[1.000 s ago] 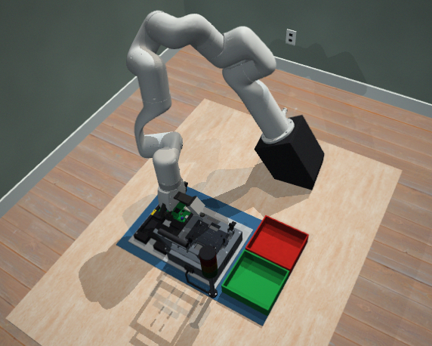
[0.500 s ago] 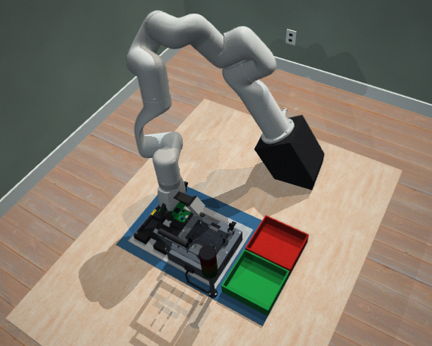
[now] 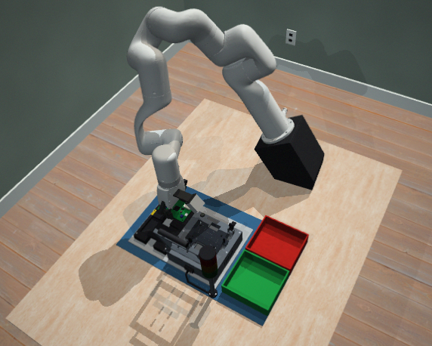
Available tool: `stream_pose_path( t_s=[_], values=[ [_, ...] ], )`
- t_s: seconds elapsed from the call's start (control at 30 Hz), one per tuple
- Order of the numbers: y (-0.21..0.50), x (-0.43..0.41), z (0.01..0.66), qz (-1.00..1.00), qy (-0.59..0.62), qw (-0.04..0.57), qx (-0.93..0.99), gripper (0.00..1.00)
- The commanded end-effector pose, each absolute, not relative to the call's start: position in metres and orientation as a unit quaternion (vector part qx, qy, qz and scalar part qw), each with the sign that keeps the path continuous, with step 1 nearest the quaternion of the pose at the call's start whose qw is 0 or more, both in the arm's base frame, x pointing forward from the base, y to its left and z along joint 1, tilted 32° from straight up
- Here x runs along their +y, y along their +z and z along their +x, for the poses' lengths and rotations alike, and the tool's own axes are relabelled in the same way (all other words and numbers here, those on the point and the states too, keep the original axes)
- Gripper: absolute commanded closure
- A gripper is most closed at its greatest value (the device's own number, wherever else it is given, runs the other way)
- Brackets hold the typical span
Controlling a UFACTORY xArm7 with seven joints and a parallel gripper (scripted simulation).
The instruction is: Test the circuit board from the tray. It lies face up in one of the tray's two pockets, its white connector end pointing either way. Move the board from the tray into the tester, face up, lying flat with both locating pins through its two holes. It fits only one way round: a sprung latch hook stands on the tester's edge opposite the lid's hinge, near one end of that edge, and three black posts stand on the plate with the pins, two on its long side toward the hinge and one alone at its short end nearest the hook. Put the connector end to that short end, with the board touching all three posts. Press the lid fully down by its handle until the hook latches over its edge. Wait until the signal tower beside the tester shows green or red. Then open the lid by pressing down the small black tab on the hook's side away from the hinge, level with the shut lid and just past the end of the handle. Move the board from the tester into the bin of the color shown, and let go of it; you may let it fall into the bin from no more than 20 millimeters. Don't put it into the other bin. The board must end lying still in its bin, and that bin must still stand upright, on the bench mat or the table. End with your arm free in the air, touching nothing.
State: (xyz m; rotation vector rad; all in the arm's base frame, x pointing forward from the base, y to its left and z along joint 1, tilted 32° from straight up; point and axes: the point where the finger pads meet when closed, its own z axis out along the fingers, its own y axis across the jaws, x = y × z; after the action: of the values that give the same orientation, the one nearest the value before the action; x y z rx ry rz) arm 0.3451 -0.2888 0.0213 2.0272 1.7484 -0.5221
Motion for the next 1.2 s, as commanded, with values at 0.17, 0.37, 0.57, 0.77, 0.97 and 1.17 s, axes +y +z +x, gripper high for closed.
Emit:
stream_pose_path(
  t_s=[0.17, 0.37, 0.57, 0.77, 0.97, 1.17],
  values=[
    [0.032, -0.282, 0.346, 0.727, -0.187, 0.206, 0.628, 0.21],
    [0.035, -0.280, 0.346, 0.727, -0.187, 0.206, 0.628, 0.21],
    [0.036, -0.280, 0.346, 0.727, -0.187, 0.206, 0.628, 0.21],
    [0.039, -0.278, 0.346, 0.727, -0.187, 0.206, 0.628, 0.21],
    [0.058, -0.266, 0.347, 0.727, -0.187, 0.206, 0.628, 0.21],
    [0.074, -0.256, 0.347, 0.727, -0.187, 0.206, 0.628, 0.21]
  ],
)
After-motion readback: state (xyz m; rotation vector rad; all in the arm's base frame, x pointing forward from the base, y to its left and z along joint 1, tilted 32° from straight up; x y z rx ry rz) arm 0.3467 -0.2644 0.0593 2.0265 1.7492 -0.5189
